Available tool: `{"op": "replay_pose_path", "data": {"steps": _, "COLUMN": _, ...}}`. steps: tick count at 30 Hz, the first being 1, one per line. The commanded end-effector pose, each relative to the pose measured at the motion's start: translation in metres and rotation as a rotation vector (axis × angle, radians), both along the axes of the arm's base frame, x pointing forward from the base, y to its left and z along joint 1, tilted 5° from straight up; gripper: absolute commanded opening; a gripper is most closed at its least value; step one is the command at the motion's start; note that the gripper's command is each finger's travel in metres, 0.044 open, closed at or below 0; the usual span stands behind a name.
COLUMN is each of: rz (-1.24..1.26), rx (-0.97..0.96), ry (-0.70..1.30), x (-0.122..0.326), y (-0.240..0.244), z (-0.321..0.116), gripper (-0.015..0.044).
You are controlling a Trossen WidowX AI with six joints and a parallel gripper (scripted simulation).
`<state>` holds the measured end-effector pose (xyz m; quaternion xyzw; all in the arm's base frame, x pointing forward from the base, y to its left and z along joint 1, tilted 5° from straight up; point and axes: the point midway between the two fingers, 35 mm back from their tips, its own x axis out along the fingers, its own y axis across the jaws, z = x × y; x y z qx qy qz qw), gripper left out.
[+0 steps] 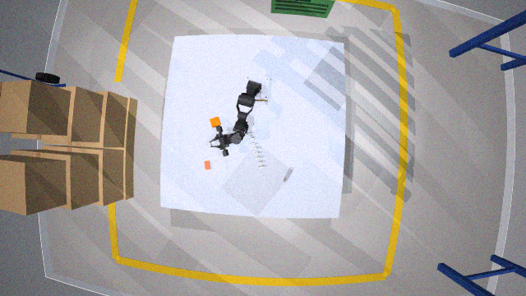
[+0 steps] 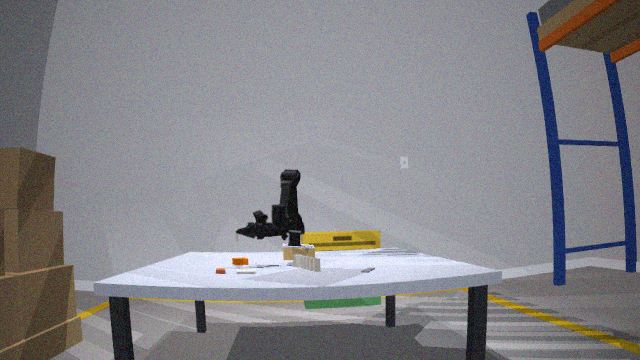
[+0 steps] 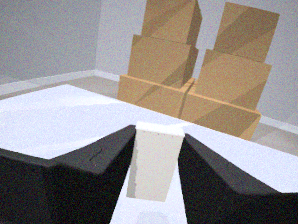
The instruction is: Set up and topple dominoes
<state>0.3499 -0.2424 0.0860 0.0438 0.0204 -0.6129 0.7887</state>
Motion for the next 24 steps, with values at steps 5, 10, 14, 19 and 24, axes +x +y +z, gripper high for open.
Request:
{"op": "replay_pose_path", "data": {"steps": 5, "rz": -0.023, "rx": -0.026, "ry": -0.027, "x": -0.012, "y": 0.007, "z": 0.006, "gripper": 0.0107}}
{"op": "replay_pose_path", "data": {"steps": 10, "rz": -0.023, "rx": -0.026, "ry": -0.027, "x": -0.012, "y": 0.007, "z": 0.006, "gripper": 0.0107}}
{"op": "replay_pose_path", "data": {"steps": 14, "rz": -0.023, "rx": -0.026, "ry": -0.027, "x": -0.012, "y": 0.007, "z": 0.006, "gripper": 0.0107}}
{"op": "replay_pose_path", "data": {"steps": 19, "rz": -0.023, "rx": -0.026, "ry": -0.027, "x": -0.012, "y": 0.007, "z": 0.006, "gripper": 0.0107}}
{"op": "replay_pose_path", "data": {"steps": 24, "rz": -0.023, "rx": -0.025, "ry": -0.020, "x": -0.009, "y": 0.007, "z": -0.006, "gripper": 0.0107}}
